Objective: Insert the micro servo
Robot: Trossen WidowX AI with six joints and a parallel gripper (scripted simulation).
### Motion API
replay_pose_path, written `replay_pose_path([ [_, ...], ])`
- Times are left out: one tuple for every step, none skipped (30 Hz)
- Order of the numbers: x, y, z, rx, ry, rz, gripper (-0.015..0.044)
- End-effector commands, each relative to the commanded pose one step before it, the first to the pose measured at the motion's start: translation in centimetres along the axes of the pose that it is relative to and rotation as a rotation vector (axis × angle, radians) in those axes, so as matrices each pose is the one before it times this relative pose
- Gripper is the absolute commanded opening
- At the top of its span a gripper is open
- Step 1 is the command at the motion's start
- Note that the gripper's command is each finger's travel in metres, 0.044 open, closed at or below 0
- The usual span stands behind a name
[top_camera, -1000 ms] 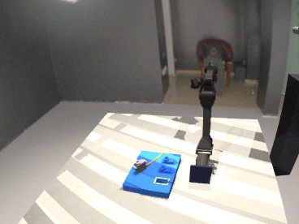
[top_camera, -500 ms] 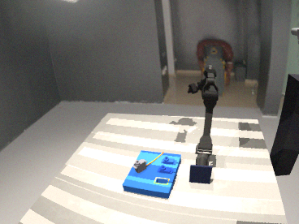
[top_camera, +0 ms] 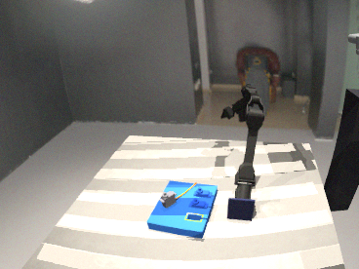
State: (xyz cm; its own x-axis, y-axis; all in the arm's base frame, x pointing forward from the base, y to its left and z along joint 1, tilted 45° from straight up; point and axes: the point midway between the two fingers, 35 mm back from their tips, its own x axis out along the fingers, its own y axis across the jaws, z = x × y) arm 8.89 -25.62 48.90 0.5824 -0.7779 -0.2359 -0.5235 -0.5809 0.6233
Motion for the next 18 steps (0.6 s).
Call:
replay_pose_path([
  [1.872, -0.868, 0.897, -0.0524, -0.0239, -0.05491, 0.044],
  [0.356, -0.19, 0.082, -0.0142, -0.00337, -0.01088, 0.044],
  [0.372, -0.185, 0.078, -0.0142, -0.00281, -0.01017, 0.044],
  [0.339, -0.22, -0.003, -0.012, -0.00054, -0.01201, 0.044],
  [0.321, -0.215, 0.025, -0.0127, -0.00136, -0.01129, 0.044],
  [0.299, -0.209, -0.062, -0.0156, 0.00281, -0.00999, 0.044],
  [0.319, -0.198, 0.04, -0.0123, -0.00268, -0.01015, 0.044],
  [0.306, -0.209, -0.027, -0.0161, 0.00014, -0.01024, 0.044],
  [0.195, -0.29, -0.153, 0.0004, 0.00691, -0.01299, 0.044],
  [0.136, -0.083, 0.02, -0.0056, -0.00128, -0.00433, 0.044],
  [0.126, -0.144, -0.035, -0.009, 0.00271, -0.00662, 0.044],
  [0.136, -0.105, 0.01, 0.0013, -0.00014, -0.00488, 0.044],
  [0.104, -0.063, 0.011, -0.0047, -0.00089, -0.00322, 0.044],
  [0.136, -0.131, -0.077, -0.0063, 0.003, -0.00551, 0.044],
  [0.191, -0.136, -0.008, -0.0055, -0.00085, -0.00607, 0.044],
  [0.205, -0.15, -0.008, -0.0074, -0.00065, -0.00714, 0.044],
  [0.248, -0.161, 0.0, -0.0104, -0.00126, -0.00822, 0.044],
  [0.308, -0.18, 0.024, -0.0131, -0.00245, -0.00963, 0.044],
])
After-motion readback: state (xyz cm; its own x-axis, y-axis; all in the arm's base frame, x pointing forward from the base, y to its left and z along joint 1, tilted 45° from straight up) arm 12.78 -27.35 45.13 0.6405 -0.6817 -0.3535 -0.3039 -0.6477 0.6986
